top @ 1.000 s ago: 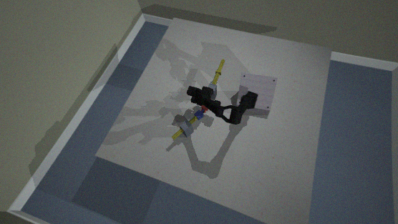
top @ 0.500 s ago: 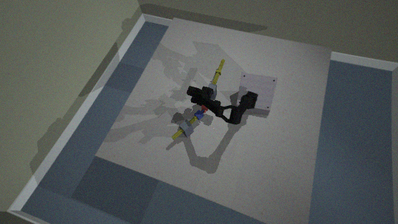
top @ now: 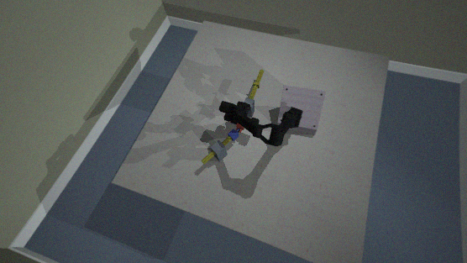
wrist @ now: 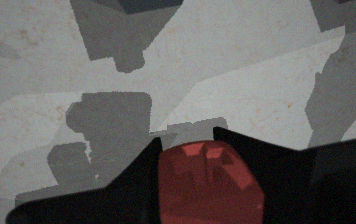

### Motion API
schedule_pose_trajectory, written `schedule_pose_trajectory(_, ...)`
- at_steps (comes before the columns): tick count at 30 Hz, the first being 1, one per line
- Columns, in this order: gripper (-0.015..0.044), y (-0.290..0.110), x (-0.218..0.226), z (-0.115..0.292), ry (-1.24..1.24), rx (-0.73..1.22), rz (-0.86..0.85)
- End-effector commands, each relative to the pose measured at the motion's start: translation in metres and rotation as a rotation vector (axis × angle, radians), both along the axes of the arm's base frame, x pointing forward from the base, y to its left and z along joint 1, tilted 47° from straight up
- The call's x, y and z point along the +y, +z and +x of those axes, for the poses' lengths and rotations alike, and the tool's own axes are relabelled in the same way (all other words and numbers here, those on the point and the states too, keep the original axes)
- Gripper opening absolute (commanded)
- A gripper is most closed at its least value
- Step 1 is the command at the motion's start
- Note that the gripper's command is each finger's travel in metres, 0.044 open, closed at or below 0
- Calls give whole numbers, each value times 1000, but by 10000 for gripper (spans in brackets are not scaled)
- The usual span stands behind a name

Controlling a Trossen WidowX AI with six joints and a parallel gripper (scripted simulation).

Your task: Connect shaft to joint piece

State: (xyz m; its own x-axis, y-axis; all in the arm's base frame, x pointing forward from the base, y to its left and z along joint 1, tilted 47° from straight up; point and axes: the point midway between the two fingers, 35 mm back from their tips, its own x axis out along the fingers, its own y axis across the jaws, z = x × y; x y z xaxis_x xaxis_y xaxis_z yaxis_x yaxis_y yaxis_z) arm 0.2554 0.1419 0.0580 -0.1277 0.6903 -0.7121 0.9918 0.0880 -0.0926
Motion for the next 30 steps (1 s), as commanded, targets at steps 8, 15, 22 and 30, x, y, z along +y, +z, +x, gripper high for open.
schedule_pose_trajectory(8, 182, 0, 1, 0, -2, 1, 3)
schedule_pose_trajectory(15, 147, 0, 0, 0, 0, 0, 0)
schedule_pose_trajectory(22, 94, 0, 0, 0, 0, 0, 0)
schedule_pose_trajectory(30, 0, 0, 0, 0, 0, 0, 0)
